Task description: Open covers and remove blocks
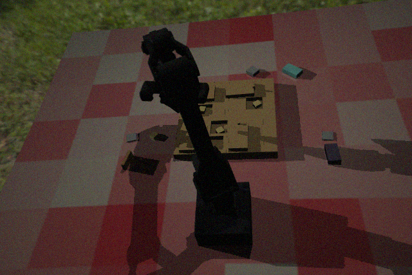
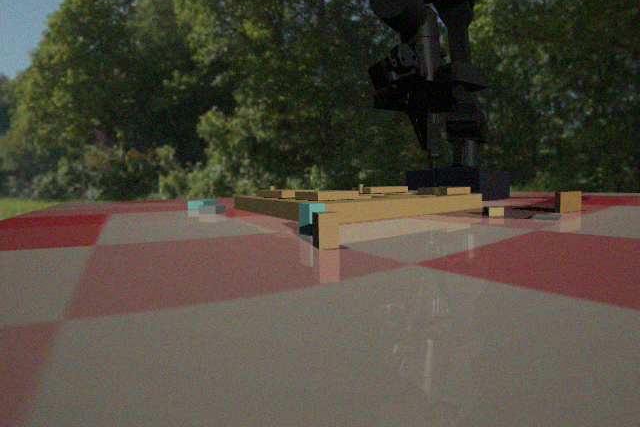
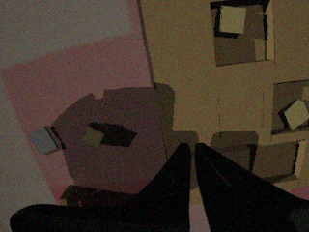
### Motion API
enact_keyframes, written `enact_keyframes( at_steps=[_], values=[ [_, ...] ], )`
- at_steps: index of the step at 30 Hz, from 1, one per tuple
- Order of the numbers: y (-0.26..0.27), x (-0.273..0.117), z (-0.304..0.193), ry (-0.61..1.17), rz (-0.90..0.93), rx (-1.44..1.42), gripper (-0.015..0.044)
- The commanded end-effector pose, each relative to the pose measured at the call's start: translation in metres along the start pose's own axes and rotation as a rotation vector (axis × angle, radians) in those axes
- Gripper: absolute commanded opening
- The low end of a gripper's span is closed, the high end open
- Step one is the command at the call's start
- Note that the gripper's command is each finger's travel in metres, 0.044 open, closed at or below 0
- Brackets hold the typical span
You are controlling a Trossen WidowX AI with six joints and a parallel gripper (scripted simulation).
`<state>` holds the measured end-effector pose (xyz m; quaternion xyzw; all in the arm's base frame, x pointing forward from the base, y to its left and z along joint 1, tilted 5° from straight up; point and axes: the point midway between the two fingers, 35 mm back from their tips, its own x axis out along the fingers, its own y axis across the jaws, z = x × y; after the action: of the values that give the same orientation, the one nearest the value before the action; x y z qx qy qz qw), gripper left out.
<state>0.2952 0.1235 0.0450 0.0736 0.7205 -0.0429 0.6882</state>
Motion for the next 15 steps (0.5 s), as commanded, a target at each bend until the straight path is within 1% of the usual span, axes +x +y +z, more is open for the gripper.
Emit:
enact_keyframes(
  at_steps=[1, 15],
  values=[
    [-0.027, 0.001, 0.002, -0.001, -0.008, -0.145, 0.0],
    [-0.106, 0.004, -0.005, 0.007, -0.014, -0.611, 0.0]
  ],
)
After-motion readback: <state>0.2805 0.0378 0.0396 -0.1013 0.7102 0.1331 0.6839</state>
